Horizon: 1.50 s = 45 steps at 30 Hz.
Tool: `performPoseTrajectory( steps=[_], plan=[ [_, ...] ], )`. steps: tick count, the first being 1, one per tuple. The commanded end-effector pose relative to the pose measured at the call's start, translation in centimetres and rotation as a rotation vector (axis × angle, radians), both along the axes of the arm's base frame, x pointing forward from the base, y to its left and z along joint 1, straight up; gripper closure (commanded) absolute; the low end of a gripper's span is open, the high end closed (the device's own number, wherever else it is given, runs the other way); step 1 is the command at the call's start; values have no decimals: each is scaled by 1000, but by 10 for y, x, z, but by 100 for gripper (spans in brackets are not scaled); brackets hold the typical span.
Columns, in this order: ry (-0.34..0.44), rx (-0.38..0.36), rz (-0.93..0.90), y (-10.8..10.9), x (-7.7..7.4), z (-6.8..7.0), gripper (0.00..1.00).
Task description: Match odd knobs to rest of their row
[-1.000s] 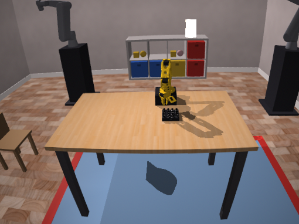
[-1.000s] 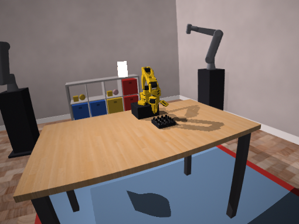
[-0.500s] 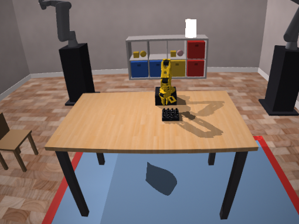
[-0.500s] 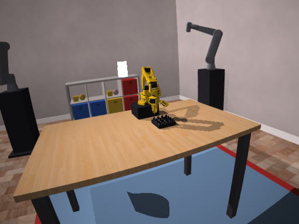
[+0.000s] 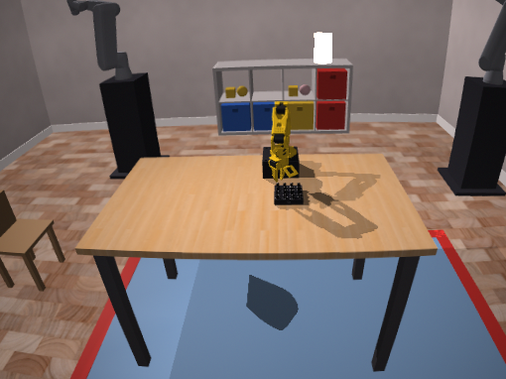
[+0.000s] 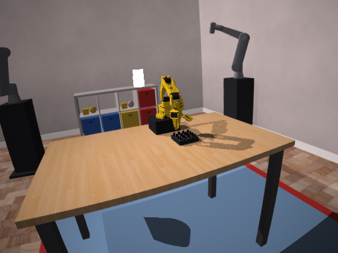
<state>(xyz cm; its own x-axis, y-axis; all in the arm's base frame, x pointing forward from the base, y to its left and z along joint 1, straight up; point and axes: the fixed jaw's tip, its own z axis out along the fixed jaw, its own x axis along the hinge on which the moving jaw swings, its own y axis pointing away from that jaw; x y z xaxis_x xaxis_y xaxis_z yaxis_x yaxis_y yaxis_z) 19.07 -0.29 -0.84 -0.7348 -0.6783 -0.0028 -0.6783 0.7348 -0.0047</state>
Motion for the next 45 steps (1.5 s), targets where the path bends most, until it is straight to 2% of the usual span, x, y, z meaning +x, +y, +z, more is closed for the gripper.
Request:
performPoseTrajectory(
  steps=[1, 6, 10, 45],
  plan=[
    [10, 2, 3, -2, 21, 1, 90],
    [10, 2, 3, -3, 40, -1, 90],
    [10, 2, 3, -3, 48, -2, 90],
    [10, 2, 3, -4, 50, -6, 90]
  ],
)
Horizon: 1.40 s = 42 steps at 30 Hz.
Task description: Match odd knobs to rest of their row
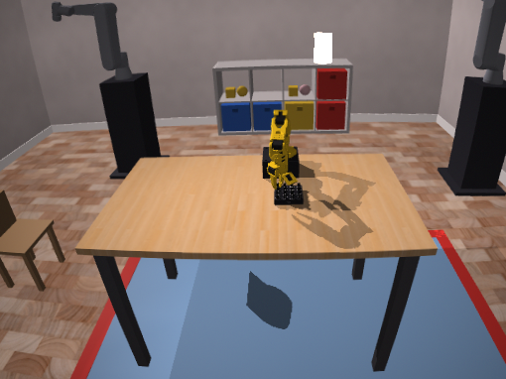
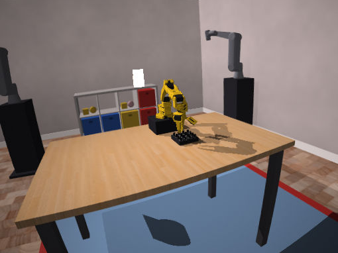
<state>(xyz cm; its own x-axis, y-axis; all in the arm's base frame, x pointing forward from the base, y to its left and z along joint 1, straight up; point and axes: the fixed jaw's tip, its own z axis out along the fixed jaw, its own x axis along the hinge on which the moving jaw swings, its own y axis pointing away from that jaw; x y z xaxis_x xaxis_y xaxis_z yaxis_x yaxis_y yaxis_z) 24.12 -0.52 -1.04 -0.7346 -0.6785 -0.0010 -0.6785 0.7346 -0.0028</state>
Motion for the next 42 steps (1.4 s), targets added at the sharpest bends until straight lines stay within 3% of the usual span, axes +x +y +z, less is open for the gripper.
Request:
performPoseTrajectory(
  steps=[1, 16, 42],
  plan=[
    [7, 2, 3, -1, 0, -4, 90],
    [7, 2, 3, -1, 0, -15, 90],
    [7, 2, 3, -1, 0, -16, 90]
  ],
)
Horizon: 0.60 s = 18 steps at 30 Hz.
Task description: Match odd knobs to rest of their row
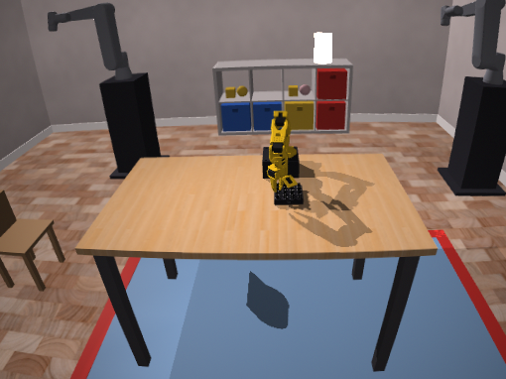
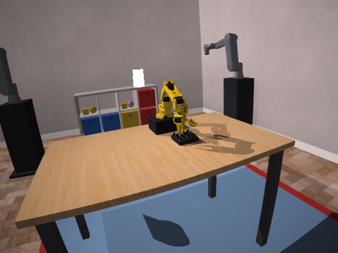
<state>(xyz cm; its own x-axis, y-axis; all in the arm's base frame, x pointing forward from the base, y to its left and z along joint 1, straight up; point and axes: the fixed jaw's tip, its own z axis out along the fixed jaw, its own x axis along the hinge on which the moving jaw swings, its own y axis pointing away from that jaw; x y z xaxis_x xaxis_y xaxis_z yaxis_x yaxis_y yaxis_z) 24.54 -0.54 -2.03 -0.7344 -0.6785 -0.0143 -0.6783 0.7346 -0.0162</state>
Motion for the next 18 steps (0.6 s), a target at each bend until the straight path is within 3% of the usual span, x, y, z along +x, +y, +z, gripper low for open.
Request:
performPoseTrajectory(
  steps=[1, 18],
  plan=[
    [26, 2, 3, -1, -5, -6, 90],
    [26, 2, 3, -2, -9, -12, 90]
  ],
)
